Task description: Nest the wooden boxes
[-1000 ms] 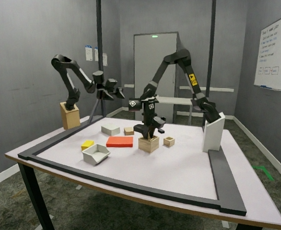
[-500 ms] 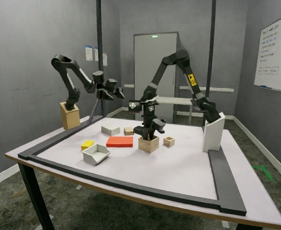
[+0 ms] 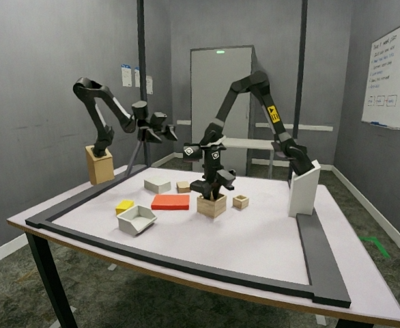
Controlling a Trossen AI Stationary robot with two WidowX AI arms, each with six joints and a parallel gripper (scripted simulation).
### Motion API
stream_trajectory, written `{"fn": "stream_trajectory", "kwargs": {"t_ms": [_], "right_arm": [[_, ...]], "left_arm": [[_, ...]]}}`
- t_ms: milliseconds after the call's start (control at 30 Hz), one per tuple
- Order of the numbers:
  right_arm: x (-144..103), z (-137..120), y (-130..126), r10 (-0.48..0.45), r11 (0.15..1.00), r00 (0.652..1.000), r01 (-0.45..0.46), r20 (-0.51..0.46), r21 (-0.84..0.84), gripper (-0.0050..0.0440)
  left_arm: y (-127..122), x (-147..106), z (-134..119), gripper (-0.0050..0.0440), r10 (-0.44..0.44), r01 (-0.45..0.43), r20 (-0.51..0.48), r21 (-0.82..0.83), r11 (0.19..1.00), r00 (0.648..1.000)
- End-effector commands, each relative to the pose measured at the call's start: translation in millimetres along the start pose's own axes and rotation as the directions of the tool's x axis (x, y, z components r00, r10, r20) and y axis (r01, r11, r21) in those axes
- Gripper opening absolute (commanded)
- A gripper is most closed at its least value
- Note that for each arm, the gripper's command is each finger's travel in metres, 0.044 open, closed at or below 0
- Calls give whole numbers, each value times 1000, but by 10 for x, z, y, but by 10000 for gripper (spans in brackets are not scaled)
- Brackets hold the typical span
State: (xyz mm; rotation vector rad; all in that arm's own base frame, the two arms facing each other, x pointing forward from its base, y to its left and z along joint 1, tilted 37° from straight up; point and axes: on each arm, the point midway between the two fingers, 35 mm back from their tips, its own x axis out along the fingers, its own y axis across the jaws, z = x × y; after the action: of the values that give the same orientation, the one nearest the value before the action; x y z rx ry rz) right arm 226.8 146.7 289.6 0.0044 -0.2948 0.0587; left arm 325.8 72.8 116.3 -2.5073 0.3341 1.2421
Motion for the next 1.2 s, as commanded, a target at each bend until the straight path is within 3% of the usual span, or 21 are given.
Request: {"fn": "stream_trajectory", "kwargs": {"t_ms": [0, 133, 233, 1167], "right_arm": [[19, 96, -20, -7, 1000, 1000, 7, 19, 30, 400], [19, 96, -20, -7, 1000, 1000, 7, 19, 30, 400], [19, 96, -20, -7, 1000, 1000, 7, 19, 30, 400], [19, 96, -20, -7, 1000, 1000, 7, 19, 30, 400]], "left_arm": [[-10, -30, -23, 279, -10, 10, -10, 3, 1000, 1000], [-7, -21, -15, 279, -9, 9, -8, 2, 1000, 1000], [-14, -34, -29, 207, -10, 10, -12, 4, 1000, 1000], [-16, -39, -34, 47, -11, 11, -13, 4, 1000, 1000]]}}
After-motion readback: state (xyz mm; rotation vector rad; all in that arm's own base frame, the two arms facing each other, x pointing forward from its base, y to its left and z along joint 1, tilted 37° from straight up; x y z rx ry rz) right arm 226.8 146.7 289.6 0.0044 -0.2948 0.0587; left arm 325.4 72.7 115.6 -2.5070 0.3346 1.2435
